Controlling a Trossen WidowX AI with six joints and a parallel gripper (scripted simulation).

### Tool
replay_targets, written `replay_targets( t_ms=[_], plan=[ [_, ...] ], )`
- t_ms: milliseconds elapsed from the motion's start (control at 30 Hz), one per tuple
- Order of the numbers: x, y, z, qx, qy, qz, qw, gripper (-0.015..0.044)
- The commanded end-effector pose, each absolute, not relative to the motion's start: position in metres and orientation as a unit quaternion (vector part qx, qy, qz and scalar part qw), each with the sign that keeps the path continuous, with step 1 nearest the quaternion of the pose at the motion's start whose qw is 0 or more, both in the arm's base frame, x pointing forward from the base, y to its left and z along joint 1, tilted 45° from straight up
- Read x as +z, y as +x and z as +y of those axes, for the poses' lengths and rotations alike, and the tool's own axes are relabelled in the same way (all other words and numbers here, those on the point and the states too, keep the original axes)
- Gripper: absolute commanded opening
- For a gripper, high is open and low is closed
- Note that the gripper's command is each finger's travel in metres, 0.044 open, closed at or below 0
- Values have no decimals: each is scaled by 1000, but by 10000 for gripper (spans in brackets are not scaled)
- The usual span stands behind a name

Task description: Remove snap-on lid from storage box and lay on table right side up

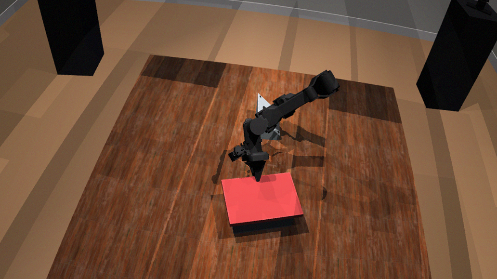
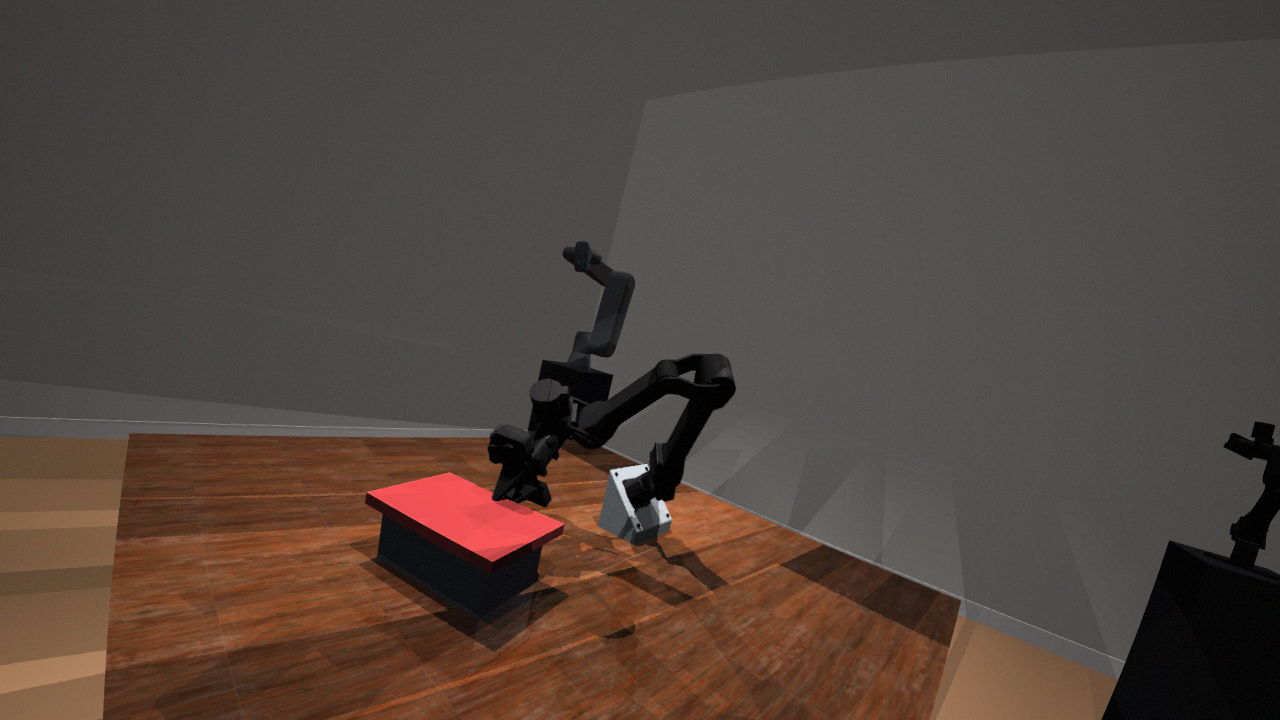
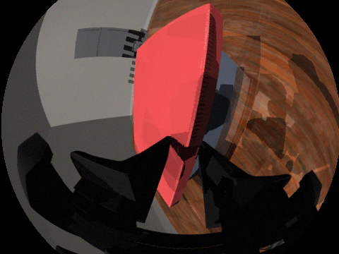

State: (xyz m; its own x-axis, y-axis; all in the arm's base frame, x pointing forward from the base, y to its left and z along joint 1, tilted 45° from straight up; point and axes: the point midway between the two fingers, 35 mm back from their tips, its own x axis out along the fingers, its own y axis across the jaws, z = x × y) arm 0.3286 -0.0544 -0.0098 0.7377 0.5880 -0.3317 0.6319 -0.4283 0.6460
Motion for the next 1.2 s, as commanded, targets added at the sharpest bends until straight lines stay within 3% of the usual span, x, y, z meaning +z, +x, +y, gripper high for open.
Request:
replay_targets(
  t_ms=[0,1167],
  plan=[
    [-7,328,-58,-25,845,358,396,0],
    [-2,328,-63,-26,845,358,396,0]
  ],
)
